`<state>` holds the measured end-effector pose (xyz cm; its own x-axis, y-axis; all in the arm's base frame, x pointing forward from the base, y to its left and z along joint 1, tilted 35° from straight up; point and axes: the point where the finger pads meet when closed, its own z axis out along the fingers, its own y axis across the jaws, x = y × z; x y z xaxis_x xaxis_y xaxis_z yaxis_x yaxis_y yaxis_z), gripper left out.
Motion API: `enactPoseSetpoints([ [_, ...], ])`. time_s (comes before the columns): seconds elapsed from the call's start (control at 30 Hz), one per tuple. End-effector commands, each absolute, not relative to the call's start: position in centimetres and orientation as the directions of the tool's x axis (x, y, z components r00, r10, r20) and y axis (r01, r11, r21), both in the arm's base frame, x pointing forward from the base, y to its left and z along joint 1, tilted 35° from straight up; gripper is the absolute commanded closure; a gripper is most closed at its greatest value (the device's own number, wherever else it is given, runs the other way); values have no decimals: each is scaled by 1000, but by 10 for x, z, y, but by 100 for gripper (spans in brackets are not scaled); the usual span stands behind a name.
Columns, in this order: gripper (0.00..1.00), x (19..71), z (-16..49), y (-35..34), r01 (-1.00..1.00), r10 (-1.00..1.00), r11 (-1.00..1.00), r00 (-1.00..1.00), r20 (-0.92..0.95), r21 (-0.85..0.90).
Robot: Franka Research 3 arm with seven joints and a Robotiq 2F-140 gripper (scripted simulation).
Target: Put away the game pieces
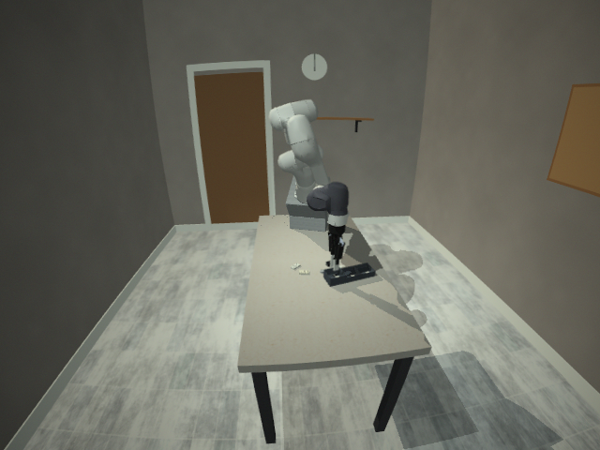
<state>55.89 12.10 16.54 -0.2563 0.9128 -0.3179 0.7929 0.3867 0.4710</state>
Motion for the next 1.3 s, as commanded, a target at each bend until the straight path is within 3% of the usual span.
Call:
enactPoseSetpoints([
  [0.0,81,558,165,121,792,910,392,-261,-321,467],
  [0.83,81,557,164,121,792,910,392,-261,-321,467],
  [0.87,75,553,163,114,778,890,437,-301,-344,451],
  [0.97,75,541,159,92,729,821,556,-405,-403,399],
  [1.27,75,508,147,26,672,732,664,-497,-466,326],
])
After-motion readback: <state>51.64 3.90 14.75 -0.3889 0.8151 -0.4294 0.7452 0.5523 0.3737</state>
